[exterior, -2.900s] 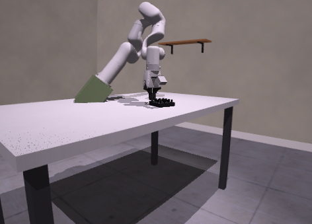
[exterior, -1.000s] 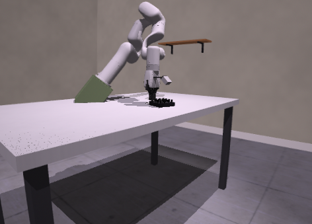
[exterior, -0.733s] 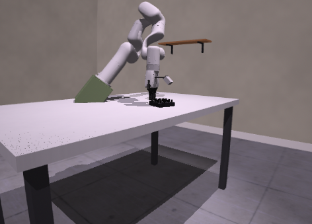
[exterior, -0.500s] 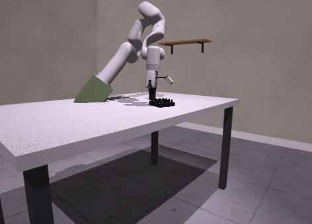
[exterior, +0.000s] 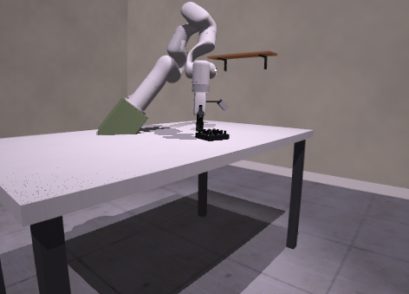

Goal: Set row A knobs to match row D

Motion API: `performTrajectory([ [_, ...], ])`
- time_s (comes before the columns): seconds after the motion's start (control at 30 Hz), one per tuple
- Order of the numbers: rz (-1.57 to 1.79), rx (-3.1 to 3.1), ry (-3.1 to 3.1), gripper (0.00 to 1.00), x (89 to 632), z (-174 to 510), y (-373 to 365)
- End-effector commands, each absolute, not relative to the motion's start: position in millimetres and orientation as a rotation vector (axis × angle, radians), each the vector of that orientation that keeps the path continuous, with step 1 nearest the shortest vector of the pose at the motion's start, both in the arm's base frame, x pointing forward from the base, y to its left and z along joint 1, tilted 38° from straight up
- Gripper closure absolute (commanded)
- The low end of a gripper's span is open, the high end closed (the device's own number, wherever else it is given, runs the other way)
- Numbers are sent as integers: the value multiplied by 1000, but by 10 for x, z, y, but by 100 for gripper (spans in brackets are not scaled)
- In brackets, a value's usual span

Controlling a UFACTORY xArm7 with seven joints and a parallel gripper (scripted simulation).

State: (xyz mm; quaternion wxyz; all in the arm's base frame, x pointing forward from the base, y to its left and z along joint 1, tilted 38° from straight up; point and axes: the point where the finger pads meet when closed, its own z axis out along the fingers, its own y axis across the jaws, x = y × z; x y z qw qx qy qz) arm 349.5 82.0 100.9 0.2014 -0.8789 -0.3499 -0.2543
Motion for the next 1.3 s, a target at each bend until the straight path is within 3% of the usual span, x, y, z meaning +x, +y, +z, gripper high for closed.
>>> performTrajectory([
  [0.0, -751, -2423, -1072, 92, 3503, 1016, 813],
  [1.27, -885, -2198, -1649, 92, 3503, 1016, 813],
])
